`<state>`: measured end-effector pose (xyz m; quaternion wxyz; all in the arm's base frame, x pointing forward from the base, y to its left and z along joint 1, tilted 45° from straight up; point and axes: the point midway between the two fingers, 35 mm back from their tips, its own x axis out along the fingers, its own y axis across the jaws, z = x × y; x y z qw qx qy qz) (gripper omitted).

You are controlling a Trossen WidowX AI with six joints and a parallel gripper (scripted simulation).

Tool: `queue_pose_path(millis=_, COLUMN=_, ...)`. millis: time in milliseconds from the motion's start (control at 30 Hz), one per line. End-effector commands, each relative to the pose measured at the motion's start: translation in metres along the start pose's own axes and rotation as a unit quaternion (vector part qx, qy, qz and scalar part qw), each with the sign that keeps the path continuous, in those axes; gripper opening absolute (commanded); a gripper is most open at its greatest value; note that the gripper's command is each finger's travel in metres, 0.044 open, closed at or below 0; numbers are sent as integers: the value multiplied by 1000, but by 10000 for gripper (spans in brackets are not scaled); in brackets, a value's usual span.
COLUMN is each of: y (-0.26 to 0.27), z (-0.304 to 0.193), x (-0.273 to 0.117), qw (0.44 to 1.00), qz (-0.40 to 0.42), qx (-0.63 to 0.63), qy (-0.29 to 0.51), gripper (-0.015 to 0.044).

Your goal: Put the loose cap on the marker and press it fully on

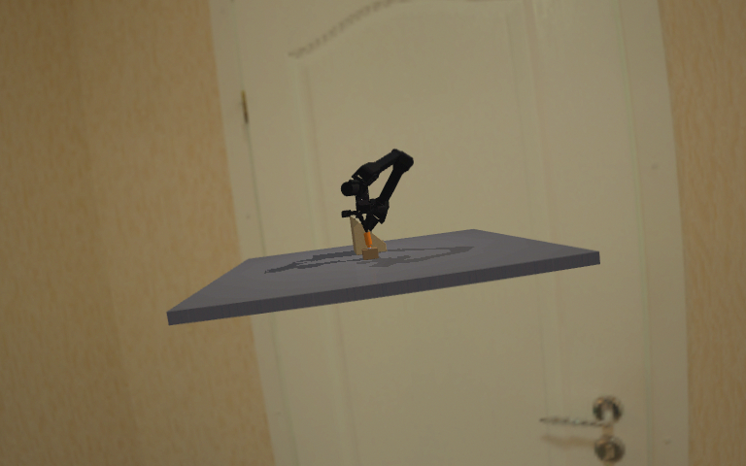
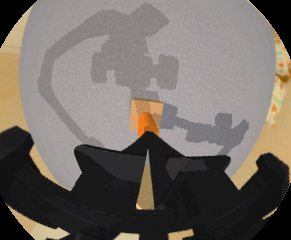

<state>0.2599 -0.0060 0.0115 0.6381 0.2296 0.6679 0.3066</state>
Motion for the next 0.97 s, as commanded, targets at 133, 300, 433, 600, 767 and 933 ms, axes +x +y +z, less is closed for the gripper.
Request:
queue_pose_path(millis=133, y=-2, z=1, x=-79, qw=1000, qz=-3, qx=0, qy=0, gripper=0)
queue_pose_path(millis=300, y=-1, z=0, x=-89, qw=1000, qz=-2, qx=0, qy=0, gripper=0)
queue_pose_path(millis=433, y=-1, z=0, x=-89, qw=1000, qz=-2, qx=0, qy=0, gripper=79)
queue_pose_path(millis=600, y=-1, z=0, x=-89, qw=1000, qz=-2, qx=0, qy=0, gripper=210)
queue_pose_path(millis=767, y=-1, z=0, x=-89, qw=1000, qz=-2, qx=0, qy=0, gripper=341)
queue_pose_path(millis=933, y=-1, z=0, x=-89, qw=1000, qz=-2, qx=0, qy=0, gripper=440)
